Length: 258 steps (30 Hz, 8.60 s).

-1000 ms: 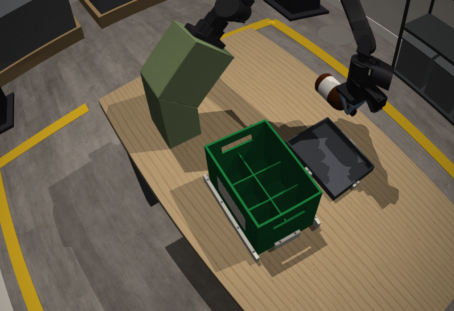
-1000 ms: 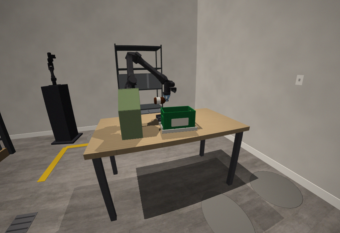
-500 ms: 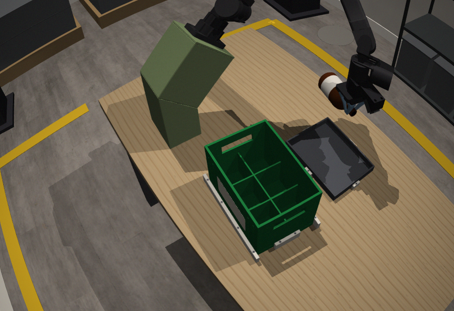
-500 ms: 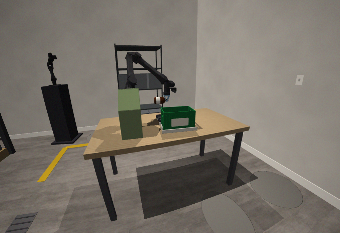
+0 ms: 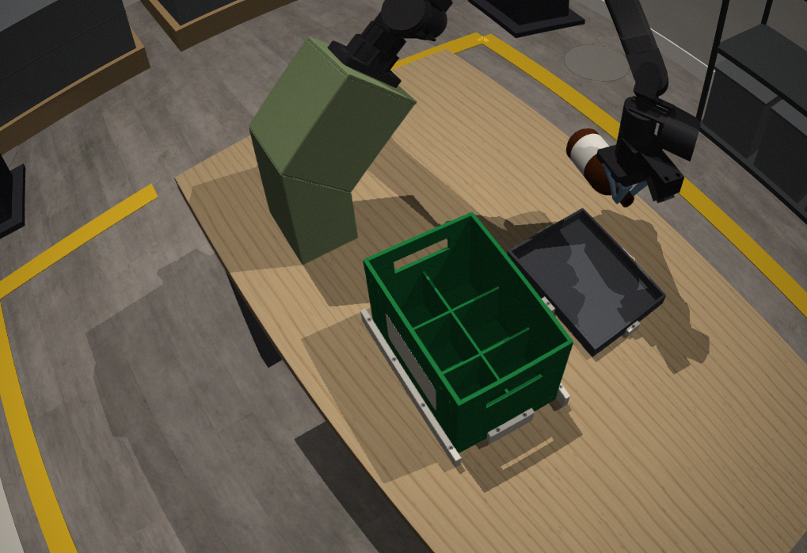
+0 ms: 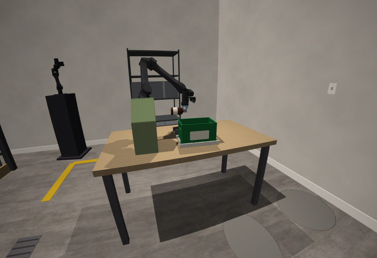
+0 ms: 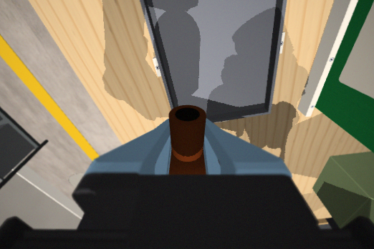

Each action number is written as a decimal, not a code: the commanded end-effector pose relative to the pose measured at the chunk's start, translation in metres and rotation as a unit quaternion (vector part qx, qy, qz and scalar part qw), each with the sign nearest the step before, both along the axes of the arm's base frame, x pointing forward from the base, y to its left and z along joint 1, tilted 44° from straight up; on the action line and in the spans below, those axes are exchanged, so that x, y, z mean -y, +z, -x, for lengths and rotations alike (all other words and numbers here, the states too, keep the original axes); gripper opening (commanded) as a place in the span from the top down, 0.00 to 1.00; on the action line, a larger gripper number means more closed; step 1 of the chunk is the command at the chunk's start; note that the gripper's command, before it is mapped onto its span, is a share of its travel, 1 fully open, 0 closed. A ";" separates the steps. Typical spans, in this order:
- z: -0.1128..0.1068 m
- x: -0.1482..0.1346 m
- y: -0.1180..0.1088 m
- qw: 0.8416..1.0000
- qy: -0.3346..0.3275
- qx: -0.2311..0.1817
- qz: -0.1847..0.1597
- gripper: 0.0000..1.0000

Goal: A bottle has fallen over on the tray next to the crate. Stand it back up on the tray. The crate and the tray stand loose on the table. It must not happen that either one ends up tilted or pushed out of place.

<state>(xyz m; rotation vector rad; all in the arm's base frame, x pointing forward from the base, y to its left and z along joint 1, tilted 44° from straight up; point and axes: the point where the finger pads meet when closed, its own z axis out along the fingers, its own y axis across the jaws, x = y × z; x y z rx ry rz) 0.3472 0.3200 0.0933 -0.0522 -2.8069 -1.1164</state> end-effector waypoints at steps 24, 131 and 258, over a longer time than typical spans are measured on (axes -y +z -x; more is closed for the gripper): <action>-0.024 0.005 0.027 0.999 -0.023 0.020 -0.013 1.00; -0.024 0.005 0.027 0.982 -0.155 -0.110 0.000 1.00; -0.005 -0.002 0.017 0.976 -0.213 -0.037 0.036 1.00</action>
